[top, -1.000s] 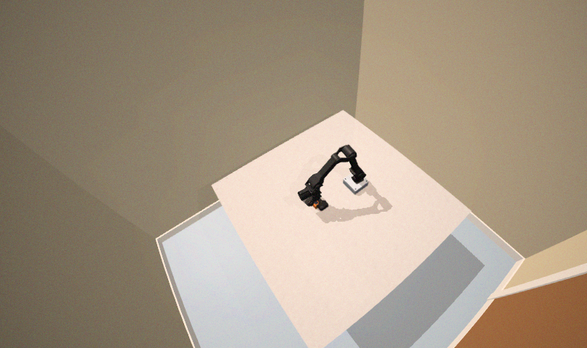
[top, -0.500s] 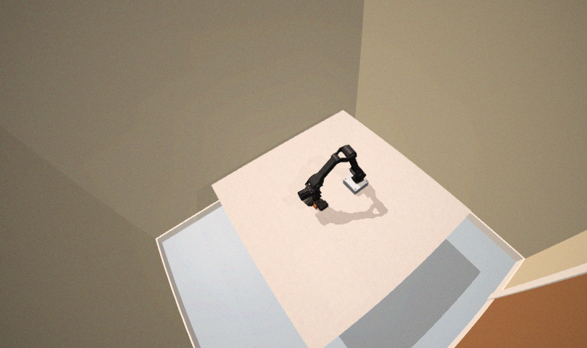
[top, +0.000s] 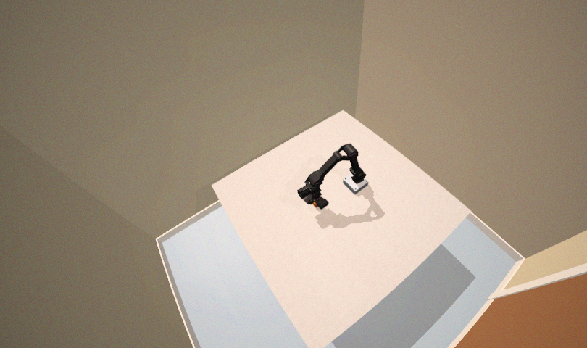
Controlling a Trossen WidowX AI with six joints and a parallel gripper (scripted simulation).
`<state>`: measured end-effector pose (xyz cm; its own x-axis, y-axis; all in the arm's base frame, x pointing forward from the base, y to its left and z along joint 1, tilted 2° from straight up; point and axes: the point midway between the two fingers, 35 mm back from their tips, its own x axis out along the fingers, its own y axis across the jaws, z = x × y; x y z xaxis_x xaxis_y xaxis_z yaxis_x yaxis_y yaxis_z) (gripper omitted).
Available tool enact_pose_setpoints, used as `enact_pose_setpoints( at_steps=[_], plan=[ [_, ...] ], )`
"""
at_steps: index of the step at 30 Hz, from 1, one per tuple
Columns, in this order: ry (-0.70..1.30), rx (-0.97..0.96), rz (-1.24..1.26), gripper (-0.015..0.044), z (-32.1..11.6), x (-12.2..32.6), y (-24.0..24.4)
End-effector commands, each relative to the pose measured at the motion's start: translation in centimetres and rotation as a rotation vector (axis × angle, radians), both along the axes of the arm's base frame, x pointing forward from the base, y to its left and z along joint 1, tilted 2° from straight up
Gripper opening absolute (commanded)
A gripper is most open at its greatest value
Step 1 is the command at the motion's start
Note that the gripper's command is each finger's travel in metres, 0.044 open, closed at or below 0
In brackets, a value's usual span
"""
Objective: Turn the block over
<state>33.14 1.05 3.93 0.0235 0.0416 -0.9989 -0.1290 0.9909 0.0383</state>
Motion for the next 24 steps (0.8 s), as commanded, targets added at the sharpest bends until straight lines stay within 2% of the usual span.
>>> enact_pose_setpoints(
  at_steps=[1, 24],
  plan=[
    [-0.009, -0.003, 0.005, 0.0, 0.61, 0.09, -0.08],
    [-0.368, 0.047, -0.012, 0.0, -0.33, 0.11, -0.12]
  ],
)
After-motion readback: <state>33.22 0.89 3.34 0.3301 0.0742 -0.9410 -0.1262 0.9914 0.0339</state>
